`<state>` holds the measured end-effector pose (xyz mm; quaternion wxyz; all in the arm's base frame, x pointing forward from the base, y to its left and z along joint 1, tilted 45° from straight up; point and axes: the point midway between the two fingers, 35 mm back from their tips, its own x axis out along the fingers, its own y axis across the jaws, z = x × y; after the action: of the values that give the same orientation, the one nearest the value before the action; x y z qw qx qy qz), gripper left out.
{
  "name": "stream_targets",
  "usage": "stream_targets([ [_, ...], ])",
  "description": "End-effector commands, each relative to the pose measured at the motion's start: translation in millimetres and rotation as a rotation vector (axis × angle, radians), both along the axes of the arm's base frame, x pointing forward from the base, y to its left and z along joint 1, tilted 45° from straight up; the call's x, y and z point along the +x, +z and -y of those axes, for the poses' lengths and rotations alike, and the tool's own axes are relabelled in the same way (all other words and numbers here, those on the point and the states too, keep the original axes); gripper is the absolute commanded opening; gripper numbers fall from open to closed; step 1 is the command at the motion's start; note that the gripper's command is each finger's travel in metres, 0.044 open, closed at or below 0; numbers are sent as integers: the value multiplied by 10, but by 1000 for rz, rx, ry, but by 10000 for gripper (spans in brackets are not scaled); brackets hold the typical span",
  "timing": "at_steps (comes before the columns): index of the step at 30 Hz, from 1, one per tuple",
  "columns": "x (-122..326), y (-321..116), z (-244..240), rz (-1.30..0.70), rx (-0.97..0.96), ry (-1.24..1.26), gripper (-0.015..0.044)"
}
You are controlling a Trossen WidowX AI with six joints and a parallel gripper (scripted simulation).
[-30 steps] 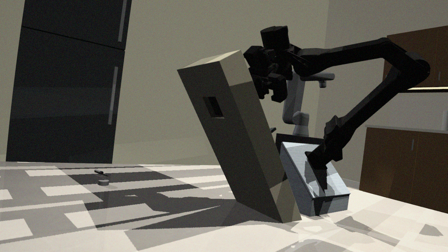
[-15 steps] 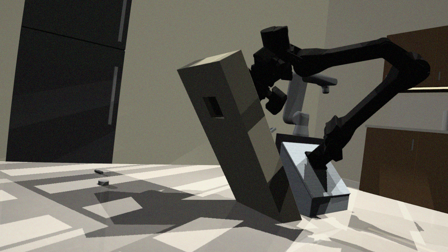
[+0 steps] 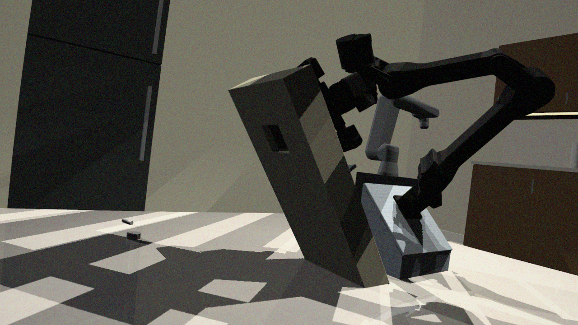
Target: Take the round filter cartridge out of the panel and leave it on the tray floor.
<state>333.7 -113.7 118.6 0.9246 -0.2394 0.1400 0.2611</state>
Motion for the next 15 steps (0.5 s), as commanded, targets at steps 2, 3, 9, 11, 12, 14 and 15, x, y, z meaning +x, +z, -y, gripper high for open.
stream_targets([
  [2, 43, -34, -22, 72, -181, 76, 0],
  [3, 43, -34, -22, 84, -205, 87, 0],
  [9, 38, -33, -18, 83, -204, 87, 0],
  [11, -6, -22, 16, 76, -201, 86, 0],
  [12, -38, -12, 39, 72, -199, 86, 0],
  [14, -108, 11, 86, 63, -194, 84, 0],
  [15, -144, 24, 108, 59, -191, 83, 0],
])
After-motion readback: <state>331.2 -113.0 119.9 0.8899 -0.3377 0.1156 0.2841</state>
